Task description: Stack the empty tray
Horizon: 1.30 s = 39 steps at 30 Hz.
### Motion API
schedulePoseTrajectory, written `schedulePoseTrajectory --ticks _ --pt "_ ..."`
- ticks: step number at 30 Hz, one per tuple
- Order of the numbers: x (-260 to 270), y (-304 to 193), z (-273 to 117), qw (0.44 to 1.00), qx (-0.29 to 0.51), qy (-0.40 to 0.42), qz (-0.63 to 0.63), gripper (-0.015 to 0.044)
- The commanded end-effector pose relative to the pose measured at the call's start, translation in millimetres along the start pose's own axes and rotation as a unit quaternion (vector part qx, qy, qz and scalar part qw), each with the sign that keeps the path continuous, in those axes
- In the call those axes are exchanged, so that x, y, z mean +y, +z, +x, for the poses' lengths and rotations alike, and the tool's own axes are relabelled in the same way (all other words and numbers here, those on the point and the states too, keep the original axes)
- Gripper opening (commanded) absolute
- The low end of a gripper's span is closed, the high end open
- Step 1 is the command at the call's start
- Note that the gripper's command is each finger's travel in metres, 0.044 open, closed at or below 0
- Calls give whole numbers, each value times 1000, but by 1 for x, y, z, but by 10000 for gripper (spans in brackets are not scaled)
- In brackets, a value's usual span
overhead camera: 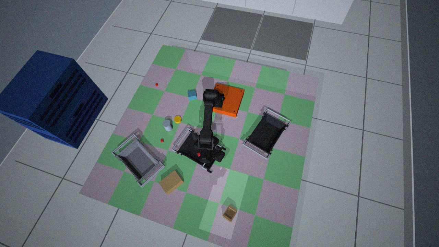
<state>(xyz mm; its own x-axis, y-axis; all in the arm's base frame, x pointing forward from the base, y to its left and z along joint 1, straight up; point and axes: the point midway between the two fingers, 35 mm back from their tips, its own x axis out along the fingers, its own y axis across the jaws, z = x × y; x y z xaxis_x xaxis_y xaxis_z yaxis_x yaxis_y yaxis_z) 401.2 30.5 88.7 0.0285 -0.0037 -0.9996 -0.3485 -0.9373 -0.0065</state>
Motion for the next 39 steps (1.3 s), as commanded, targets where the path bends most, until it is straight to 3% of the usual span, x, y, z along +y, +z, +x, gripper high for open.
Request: schedulePoseTrajectory --ticks 1,10,18,19,24,27,31,35,39 --pt "0 0 0 1000 0 0 0 87" --pt "0 -1 -5 1000 0 0 0 87" --pt "1 1 -82 1000 0 0 0 87" --pt "1 -1 -58 1000 -2 1 10 87" --pt "41 -13 -49 964 -1 2 267 87" --pt "70 -18 -44 900 0 3 437 87" --pt "108 -21 -36 769 1 4 640 87" --pt "146 -20 -28 592 3 4 806 87" --pt "183 -15 -21 382 5 4 924 87"
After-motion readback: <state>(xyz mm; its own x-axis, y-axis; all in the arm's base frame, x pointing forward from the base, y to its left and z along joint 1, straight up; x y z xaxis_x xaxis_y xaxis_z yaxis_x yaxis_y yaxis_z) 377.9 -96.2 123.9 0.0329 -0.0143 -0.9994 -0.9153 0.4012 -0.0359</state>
